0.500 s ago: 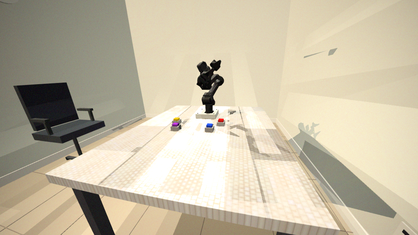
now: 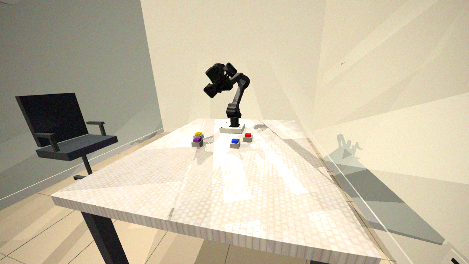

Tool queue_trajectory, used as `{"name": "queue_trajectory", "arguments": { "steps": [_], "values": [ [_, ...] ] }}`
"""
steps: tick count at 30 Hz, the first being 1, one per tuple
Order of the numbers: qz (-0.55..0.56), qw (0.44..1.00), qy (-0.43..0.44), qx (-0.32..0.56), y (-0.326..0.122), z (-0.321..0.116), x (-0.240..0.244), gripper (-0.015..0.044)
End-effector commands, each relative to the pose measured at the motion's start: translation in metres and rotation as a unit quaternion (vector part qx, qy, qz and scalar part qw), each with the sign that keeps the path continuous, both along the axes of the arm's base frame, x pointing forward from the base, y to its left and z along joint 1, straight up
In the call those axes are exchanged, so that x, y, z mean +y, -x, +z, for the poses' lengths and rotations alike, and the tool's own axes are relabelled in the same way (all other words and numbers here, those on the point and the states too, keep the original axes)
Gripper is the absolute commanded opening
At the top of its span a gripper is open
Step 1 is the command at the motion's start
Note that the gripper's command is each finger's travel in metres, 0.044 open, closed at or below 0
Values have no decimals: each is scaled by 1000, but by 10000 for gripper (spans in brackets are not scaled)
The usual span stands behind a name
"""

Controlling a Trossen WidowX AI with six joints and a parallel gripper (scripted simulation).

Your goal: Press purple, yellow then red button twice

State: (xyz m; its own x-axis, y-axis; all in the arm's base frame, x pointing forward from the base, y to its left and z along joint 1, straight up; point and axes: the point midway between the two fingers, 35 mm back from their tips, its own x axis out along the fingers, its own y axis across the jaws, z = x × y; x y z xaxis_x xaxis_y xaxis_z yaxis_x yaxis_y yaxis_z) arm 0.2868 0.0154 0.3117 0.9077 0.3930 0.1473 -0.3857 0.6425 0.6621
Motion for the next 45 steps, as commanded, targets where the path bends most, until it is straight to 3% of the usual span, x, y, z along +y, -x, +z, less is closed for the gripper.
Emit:
{"name": "queue_trajectory", "arguments": {
  "steps": [1, 12, 24, 41, 45],
  "values": [
    [-102, 981, 91, 141, -50, -38, -51, 400],
    [-118, 870, 267, 398, -63, -121, -115, 400],
    [98, 649, 420, 627, -4, -179, -161, 400],
    [100, 647, 421, 628, -4, -179, -161, 400],
    [100, 647, 421, 628, -6, -218, -162, 295]
  ]
}}
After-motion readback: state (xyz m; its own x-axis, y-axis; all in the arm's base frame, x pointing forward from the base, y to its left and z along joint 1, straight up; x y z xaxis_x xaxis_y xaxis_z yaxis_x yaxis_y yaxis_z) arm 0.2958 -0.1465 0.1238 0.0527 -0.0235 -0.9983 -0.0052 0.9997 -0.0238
